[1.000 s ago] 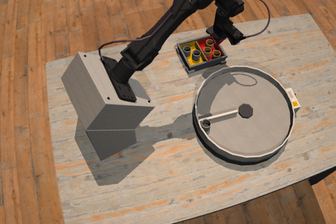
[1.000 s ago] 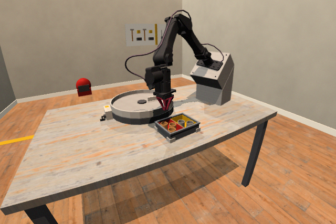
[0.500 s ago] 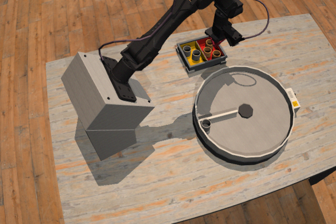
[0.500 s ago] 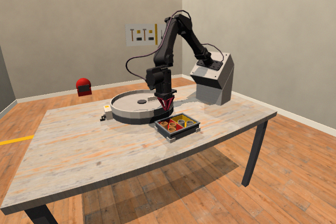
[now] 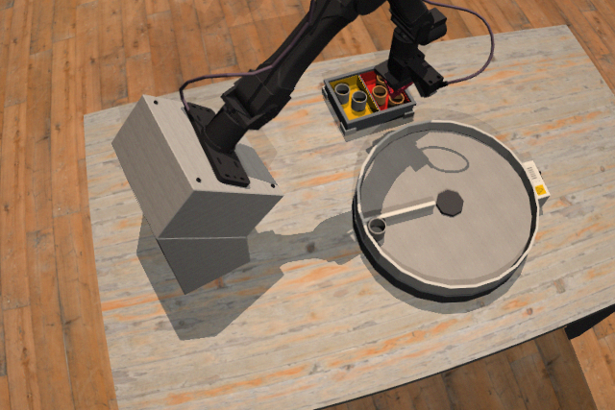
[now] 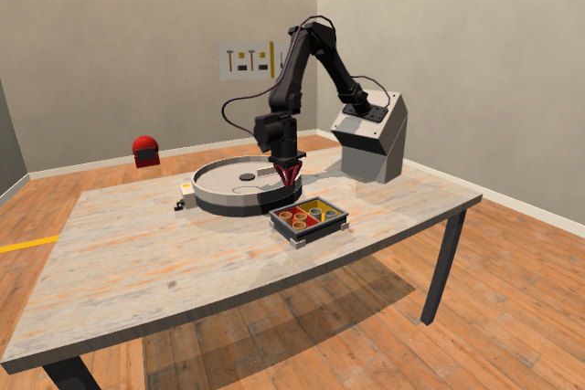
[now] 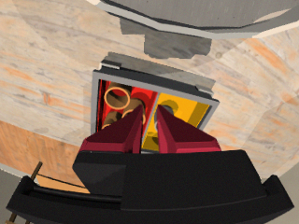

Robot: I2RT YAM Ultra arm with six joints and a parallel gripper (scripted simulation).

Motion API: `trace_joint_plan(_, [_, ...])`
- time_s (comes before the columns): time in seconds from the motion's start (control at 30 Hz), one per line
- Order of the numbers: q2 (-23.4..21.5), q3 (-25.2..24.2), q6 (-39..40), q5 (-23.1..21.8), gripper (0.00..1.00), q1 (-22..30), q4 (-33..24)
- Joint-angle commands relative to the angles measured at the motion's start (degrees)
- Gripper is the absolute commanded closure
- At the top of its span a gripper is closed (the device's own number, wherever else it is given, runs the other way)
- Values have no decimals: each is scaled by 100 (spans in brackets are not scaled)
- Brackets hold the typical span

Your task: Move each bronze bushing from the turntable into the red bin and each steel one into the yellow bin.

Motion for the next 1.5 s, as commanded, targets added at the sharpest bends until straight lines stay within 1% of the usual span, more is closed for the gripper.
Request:
trace_joint_plan(0.0, [-338, -331, -145, -192, 86, -246, 208])
trace_joint_plan(0.17, [-688, -1006, -376, -514, 86, -724, 530])
trace_joint_plan(0.33, [-1052, -1790, -751, -1001, 86, -1458, 910])
trace_joint_plan(0.4, [-1052, -1790, -751, -1001, 86, -1458, 910])
trace_joint_plan(0.57, [-1269, -2438, -1214, -1585, 86, -2303, 1265])
trace_joint_plan(0.67, [-1292, -2715, -1511, -1932, 86, -2817, 1436])
trace_joint_plan(0.73, [-1244, -2892, -1706, -2166, 86, -3157, 1545])
trace_joint_plan(0.77, [-1102, -2969, -1800, -2291, 86, -3331, 1593])
trace_joint_plan(0.9, [-960, -3176, -2211, -2711, 86, -3970, 1761])
trace_joint_plan(0.97, [-960, -3176, -2211, -2711, 86, -3970, 1761])
trace_joint_plan(1.0, [-913, -2979, -2358, -2839, 86, -4146, 1804])
trace_joint_plan(1.1, [-737, -3275, -2615, -3099, 86, -4545, 1877])
trace_joint_plan(1.13, [-683, -3293, -2702, -3180, 86, -4671, 1902])
trace_joint_plan(1.27, [-451, -3221, -3045, -3461, 86, -5134, 1991])
trace_joint_plan(1.3, [-381, -3128, -3132, -3515, 86, -5236, 2003])
trace_joint_plan(1.47, [-95, -3031, -3451, -3748, 86, -5628, 1972])
